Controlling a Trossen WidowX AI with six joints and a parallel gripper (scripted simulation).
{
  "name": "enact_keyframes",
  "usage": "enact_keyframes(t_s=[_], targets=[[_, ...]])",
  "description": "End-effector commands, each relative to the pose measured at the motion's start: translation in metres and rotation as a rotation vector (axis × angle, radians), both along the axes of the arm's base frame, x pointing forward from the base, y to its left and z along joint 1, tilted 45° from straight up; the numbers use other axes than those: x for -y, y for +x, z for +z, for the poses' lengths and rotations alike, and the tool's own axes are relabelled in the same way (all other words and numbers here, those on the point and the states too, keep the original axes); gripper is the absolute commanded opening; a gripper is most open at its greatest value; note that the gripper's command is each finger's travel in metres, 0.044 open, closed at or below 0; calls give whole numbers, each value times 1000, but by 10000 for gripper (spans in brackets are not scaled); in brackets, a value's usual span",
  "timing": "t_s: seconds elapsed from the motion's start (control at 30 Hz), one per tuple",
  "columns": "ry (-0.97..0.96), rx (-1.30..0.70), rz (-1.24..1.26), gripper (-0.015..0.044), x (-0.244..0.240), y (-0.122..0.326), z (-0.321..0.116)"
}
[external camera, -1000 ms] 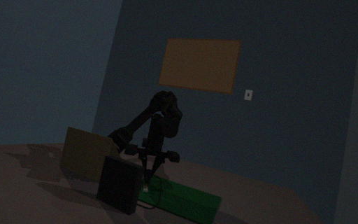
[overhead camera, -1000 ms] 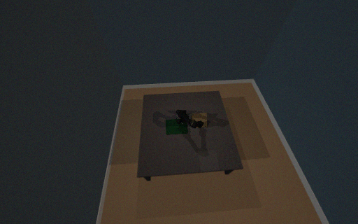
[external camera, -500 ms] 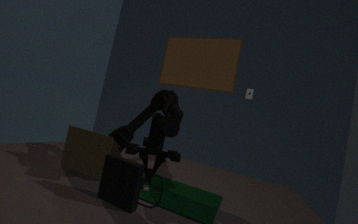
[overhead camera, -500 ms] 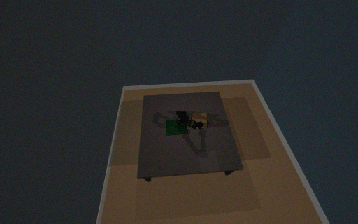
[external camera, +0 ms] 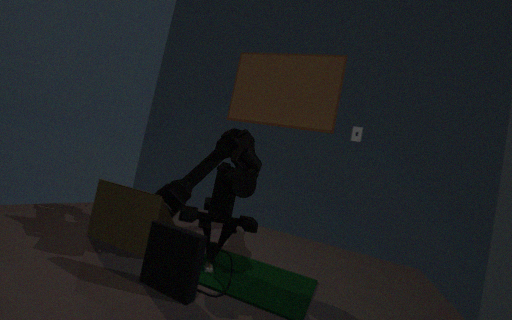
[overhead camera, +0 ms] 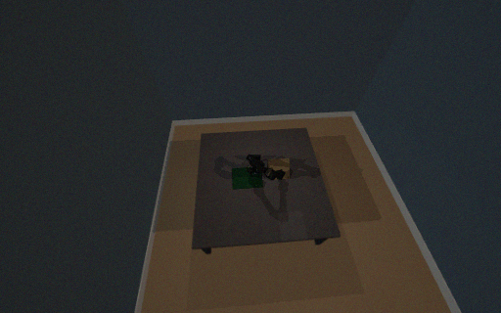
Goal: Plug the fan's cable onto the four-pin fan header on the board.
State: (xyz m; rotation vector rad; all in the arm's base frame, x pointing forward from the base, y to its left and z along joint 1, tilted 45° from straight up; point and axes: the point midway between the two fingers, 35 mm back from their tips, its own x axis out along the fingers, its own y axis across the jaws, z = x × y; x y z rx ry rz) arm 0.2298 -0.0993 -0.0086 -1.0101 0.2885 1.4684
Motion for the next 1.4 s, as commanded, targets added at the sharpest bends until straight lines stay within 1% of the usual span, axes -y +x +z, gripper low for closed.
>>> enact_keyframes(t_s=[0.0, 1.23, 1.37], targets=[[4, 0, -5, 0, -1, 1, -1], [5, 0, -5, 0, -14, 4, -14], [2, 2, -5, 105, -11, 3, -12]])
